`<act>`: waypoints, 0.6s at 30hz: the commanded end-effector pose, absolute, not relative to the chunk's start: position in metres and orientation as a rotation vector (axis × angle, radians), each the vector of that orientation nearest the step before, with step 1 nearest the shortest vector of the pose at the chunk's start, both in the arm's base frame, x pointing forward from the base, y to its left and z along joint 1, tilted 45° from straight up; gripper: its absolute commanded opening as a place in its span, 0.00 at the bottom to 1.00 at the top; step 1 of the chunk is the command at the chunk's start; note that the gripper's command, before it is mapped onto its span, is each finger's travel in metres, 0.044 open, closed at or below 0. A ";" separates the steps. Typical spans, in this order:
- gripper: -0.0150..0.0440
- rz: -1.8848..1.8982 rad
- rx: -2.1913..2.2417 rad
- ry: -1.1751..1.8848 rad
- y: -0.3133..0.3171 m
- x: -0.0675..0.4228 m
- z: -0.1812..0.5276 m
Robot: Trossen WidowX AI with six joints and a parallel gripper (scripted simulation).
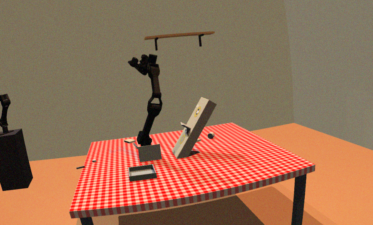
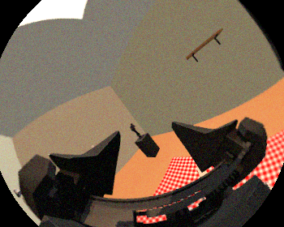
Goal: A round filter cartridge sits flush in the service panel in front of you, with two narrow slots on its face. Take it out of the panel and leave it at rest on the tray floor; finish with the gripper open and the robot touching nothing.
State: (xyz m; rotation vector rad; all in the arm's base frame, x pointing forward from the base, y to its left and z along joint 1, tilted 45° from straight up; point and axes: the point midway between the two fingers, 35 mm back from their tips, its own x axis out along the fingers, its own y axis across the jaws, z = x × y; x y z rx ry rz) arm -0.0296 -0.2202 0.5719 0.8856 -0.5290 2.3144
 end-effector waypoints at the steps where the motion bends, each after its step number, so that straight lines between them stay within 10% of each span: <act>1: 0.89 2.313 0.882 -0.527 -0.219 -0.031 0.572; 11: 0.45 2.113 0.627 -0.358 -0.102 -0.083 0.592; 18: 0.45 1.923 0.489 -0.161 -0.003 -0.090 0.586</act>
